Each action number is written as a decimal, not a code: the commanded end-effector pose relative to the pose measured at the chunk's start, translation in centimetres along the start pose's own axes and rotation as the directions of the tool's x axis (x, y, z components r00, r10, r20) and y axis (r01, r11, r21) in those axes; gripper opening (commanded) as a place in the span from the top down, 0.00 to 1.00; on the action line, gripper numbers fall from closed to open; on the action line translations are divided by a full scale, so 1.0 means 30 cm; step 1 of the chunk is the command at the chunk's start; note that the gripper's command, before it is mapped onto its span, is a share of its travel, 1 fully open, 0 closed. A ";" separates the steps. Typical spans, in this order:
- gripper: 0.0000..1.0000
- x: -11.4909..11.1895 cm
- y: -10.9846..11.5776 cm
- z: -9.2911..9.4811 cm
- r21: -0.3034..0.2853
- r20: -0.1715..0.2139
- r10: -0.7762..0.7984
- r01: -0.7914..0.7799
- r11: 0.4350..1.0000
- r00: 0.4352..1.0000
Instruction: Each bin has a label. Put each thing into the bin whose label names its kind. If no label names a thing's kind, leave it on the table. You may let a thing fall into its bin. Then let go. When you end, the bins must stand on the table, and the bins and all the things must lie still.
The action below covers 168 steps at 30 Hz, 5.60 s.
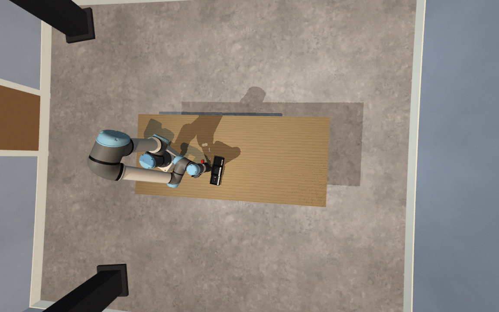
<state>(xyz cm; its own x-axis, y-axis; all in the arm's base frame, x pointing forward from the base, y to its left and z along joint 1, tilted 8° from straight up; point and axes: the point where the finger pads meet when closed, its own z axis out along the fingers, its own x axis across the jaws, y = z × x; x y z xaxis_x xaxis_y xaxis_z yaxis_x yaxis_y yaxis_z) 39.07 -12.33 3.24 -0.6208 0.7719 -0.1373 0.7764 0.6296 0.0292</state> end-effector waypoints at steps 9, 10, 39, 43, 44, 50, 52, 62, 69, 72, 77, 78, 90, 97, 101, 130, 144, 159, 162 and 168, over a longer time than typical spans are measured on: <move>0.30 -0.186 0.066 0.007 -0.004 0.005 0.305 -0.305 0.952 0.952; 0.30 -0.186 0.066 0.007 -0.005 0.006 0.324 -0.324 0.946 0.946; 0.30 -0.180 0.067 0.007 0.003 0.001 0.761 -0.761 0.649 0.649; 0.30 -0.180 0.069 0.007 0.010 0.004 0.824 -0.824 0.567 0.567; 0.30 -0.179 0.069 0.007 0.010 0.004 0.824 -0.824 0.567 0.567; 0.30 -0.176 0.068 0.007 0.010 0.003 0.823 -0.823 0.568 0.568; 0.30 -0.176 0.068 0.007 0.010 0.003 0.823 -0.823 0.568 0.568; 0.30 -0.180 0.067 0.007 0.010 0.003 0.823 -0.823 0.568 0.568; 0.30 -0.173 0.064 0.059 0.014 0.002 0.824 -0.823 0.567 0.567; 0.30 -0.173 0.064 0.073 0.014 0.002 0.823 -0.823 0.567 0.567; 0.30 -0.173 0.064 0.099 0.014 0.002 0.823 -0.823 0.568 0.568; 0.30 -0.173 0.064 0.106 0.014 0.002 0.823 -0.823 0.568 0.568; 0.30 -0.172 0.063 0.172 0.014 0.002 0.823 -0.823 0.568 0.568; 0.30 -0.188 0.068 0.179 0.008 0.003 0.823 -0.823 0.568 0.568; 0.30 -0.190 0.068 0.178 0.008 0.003 0.823 -0.823 0.568 0.568; 0.13 -0.189 0.068 0.161 0.007 0.004 0.823 -0.823 0.568 0.568; 0.13 -0.191 0.069 0.106 0.006 0.004 0.823 -0.823 0.568 0.568; 0.13 -0.191 0.071 0.022 0.005 0.004 0.823 -0.823 0.568 0.568; 0.13 -0.191 0.071 0.001 0.005 0.004 0.823 -0.823 0.568 0.568; 0.13 -0.189 0.070 0.002 0.007 0.004 0.823 -0.823 0.568 0.568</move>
<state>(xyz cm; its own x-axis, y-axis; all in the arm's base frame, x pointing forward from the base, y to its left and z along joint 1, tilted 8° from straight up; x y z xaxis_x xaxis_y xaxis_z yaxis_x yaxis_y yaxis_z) 44.30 -15.47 3.72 0.2866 0.9563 -0.0584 0.9523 -0.2777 0.1261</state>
